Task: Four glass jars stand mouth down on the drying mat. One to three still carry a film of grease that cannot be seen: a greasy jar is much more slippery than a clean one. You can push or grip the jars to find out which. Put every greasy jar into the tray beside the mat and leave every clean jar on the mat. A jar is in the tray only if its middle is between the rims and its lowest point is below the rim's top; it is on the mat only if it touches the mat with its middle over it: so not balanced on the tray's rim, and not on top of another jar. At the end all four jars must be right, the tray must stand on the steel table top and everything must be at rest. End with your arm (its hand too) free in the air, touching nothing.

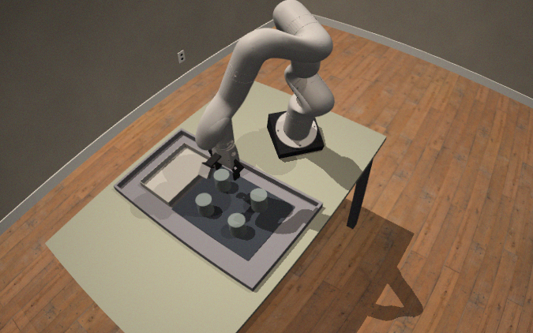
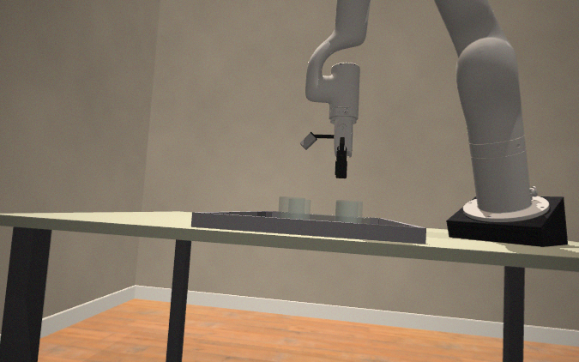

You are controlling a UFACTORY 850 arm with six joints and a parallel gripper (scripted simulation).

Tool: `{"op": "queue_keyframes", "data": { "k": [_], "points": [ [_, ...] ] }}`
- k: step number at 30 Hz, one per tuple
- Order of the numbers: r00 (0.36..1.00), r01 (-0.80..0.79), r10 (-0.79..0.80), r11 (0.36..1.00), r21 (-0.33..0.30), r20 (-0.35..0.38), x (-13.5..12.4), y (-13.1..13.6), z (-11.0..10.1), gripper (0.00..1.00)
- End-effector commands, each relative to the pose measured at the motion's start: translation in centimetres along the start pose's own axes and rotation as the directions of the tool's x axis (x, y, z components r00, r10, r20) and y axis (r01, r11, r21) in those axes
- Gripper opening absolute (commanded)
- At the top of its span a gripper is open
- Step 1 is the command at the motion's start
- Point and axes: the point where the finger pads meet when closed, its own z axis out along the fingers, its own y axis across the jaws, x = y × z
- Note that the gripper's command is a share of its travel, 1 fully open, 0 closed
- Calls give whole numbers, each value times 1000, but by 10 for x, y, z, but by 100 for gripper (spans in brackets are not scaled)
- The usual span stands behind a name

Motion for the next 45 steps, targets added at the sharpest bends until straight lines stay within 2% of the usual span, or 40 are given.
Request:
{"op": "queue_keyframes", "data": {
  "k": [1,7,9,15,17,20,28,45],
  "points": [
    [1000,5,-5,1000,5,-10,-4,18,0,100],
    [1000,5,-5,1000,5,-10,-21,63,0,100],
    [1000,5,-5,1000,5,-10,-21,63,0,100],
    [1000,5,-5,1000,5,-10,-20,63,37,100],
    [1000,5,-5,1000,5,-10,-20,63,37,100],
    [1000,5,-5,1000,5,-10,-20,63,55,100],
    [1000,5,-5,1000,5,-10,-20,63,55,100],
    [1000,5,-5,1000,5,-10,-20,63,84,100]
  ]
}}
